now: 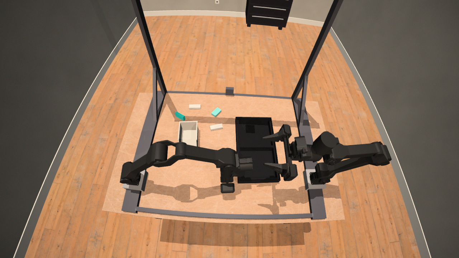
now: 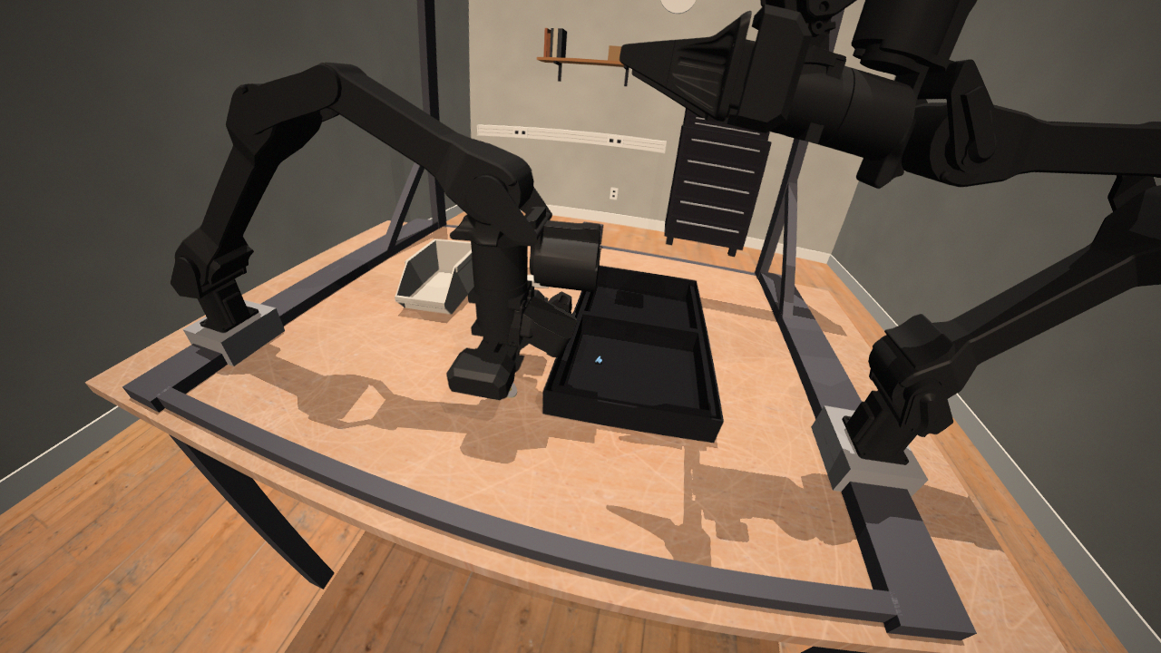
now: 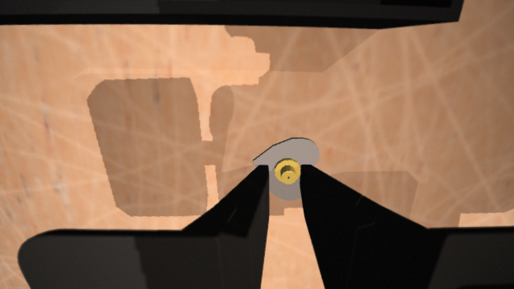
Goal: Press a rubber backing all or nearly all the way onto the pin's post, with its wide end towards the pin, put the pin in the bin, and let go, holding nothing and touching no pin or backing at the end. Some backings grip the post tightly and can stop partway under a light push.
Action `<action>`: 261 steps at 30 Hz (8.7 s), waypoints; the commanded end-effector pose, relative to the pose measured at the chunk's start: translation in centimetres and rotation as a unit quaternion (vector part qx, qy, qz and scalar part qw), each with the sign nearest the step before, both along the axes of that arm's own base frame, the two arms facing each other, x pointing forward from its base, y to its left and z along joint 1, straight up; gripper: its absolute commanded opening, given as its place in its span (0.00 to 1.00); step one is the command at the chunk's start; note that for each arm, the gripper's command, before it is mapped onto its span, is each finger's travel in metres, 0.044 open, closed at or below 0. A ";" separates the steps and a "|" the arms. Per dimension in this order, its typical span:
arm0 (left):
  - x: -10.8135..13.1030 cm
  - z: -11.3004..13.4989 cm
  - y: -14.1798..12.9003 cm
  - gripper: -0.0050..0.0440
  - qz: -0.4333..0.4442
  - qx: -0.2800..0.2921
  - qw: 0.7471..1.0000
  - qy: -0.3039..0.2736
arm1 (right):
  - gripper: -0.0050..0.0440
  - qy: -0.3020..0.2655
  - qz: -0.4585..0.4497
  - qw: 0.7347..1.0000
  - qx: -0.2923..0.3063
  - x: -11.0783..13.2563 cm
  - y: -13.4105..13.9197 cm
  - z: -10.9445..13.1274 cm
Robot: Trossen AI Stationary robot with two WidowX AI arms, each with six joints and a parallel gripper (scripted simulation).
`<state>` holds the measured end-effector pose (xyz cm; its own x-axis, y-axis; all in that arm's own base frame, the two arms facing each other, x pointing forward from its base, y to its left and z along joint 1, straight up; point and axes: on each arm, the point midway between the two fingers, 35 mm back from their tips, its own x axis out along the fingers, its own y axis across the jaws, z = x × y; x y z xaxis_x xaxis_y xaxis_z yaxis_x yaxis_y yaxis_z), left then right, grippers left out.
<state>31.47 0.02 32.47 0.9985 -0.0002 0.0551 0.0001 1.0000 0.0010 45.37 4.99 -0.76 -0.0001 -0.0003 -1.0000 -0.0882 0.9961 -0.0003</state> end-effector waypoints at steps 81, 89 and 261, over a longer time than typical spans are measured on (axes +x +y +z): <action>-3.2 -0.7 0.3 1.00 -0.037 0.036 0.934 0.353 | 0.00 -0.014 0.000 1.000 0.010 -16.9 16.5 11.9; -6.8 -2.6 0.1 1.00 -0.050 0.028 0.888 0.457 | 0.00 -0.007 0.000 1.000 0.005 -20.6 20.1 11.3; 8.0 -3.9 -14.0 1.00 -0.152 0.046 0.944 0.288 | 1.00 -0.125 0.252 0.957 0.064 -22.0 18.5 12.0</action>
